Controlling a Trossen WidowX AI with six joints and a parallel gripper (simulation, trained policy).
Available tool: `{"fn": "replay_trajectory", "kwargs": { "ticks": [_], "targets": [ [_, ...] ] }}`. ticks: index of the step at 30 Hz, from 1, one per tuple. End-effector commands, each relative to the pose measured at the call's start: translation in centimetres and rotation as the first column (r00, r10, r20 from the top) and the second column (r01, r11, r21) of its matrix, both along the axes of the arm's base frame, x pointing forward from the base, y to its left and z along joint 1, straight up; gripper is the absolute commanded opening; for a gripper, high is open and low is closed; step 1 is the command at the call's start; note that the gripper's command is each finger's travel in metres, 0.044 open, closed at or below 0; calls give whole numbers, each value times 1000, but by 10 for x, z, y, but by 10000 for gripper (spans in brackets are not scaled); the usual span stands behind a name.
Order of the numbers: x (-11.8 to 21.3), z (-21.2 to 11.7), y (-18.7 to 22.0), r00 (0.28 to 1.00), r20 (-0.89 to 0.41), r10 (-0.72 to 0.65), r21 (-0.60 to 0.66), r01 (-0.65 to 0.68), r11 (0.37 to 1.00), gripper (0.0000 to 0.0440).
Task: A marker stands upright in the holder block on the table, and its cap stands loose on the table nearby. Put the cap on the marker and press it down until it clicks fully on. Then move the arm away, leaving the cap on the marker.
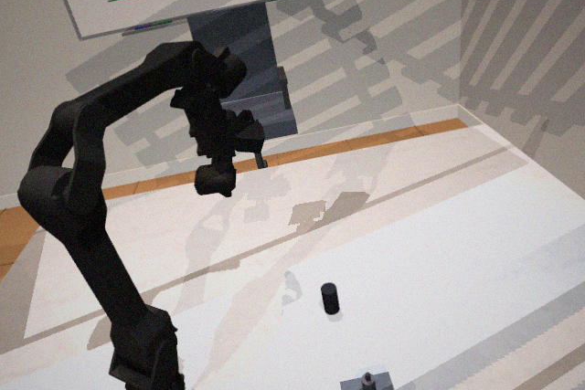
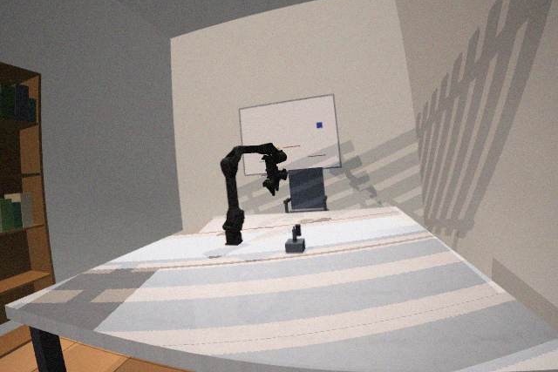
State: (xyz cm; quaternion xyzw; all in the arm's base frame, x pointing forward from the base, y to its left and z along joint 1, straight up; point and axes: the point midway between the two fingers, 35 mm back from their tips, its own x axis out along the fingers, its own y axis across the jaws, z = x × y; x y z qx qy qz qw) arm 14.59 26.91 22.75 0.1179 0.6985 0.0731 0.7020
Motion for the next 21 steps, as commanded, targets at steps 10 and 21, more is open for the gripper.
{"fn": "replay_trajectory", "kwargs": {
  "ticks": [10, 21],
  "targets": [
    [37, -14, -10, 992, -39, -121, -52, 119, 992, 328],
    [66, -24, -28, 975, -58, -214, -99, 208, 973, 326]
  ]
}}
